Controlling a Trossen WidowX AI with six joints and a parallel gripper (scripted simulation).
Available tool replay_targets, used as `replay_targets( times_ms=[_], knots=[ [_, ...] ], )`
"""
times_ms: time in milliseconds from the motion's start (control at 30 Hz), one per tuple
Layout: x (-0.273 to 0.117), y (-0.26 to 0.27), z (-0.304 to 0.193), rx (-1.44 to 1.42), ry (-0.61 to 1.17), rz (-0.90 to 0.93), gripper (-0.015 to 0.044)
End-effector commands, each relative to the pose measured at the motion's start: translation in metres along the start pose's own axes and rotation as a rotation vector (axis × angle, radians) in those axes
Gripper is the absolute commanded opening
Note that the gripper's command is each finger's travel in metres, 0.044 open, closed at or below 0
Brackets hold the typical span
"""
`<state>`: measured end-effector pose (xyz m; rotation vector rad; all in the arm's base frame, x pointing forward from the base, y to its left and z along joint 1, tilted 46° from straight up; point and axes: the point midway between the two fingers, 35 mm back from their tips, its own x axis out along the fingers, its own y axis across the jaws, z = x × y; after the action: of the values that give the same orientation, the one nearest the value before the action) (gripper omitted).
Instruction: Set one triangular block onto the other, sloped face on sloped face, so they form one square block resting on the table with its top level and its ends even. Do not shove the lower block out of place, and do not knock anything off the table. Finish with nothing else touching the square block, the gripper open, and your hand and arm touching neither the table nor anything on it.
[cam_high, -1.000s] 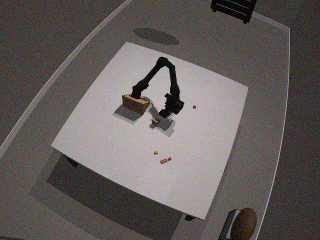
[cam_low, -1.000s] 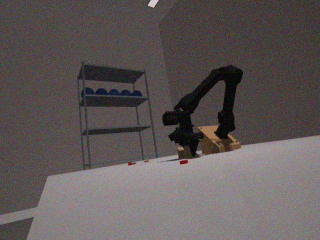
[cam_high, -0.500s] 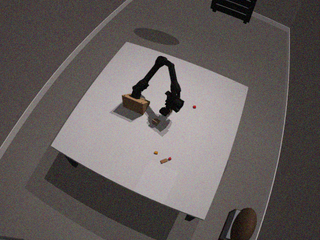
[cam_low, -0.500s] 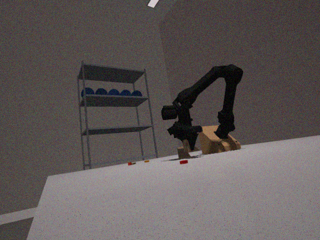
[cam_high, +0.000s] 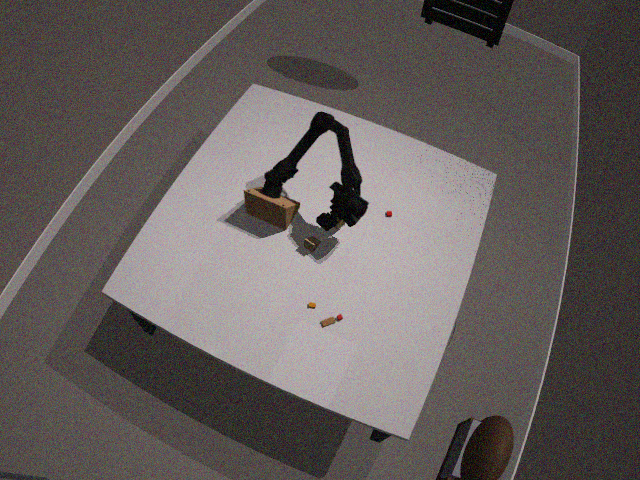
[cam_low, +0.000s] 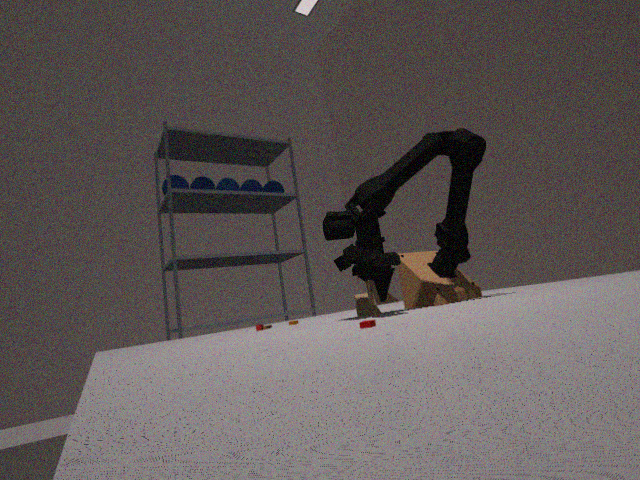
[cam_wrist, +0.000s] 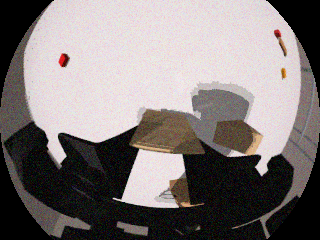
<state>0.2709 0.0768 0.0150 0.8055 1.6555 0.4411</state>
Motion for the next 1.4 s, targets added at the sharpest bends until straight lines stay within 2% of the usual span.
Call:
replay_targets(
  times_ms=[0,900,1367],
  knots=[
    [0.0002,-0.0003,0.0000,0.112,0.000,-0.002,0.0000],
    [0.0002,-0.0005,-0.0001,0.839,-0.001,-0.005,0.0000],
    [0.0002,-0.0005,-0.0001,0.861,-0.001,-0.006,0.0000]
  ],
)
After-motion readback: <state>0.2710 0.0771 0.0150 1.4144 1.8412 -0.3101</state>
